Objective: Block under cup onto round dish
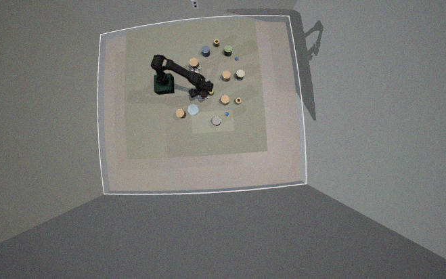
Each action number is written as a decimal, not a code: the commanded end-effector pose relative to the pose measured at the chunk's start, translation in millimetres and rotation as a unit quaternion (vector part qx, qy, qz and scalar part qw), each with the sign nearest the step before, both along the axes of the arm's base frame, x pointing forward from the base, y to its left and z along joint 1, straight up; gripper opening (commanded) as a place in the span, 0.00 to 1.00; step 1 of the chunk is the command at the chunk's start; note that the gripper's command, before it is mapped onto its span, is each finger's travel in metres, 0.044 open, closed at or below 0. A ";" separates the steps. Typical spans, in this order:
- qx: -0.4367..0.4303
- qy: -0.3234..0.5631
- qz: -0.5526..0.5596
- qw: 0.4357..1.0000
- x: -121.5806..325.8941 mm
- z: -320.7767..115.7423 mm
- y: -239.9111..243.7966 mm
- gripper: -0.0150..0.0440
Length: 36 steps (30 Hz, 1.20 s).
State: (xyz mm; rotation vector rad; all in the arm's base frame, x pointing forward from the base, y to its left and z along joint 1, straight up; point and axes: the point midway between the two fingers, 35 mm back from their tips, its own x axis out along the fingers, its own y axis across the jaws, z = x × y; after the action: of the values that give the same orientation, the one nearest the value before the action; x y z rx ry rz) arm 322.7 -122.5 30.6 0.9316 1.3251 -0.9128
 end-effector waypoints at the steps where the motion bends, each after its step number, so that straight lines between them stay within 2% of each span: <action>1: 0.002 0.003 -0.002 1.000 -0.1 -8.9 0.5 0.69; 20: 0.002 0.003 -0.002 1.000 0.3 -37.1 0.5 0.69; 25: 0.002 0.003 -0.002 1.000 0.3 -37.1 0.5 0.47; 32: 0.002 0.003 -0.002 1.000 0.3 -37.1 0.5 0.39; 35: 0.002 0.003 -0.002 1.000 0.9 -32.0 0.3 0.26; 36: 0.002 0.003 -0.002 1.000 1.5 -25.6 0.0 0.25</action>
State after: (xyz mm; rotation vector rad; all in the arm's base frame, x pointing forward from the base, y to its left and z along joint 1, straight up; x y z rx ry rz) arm 322.9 -122.3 -5.1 0.9316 1.3328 -0.9159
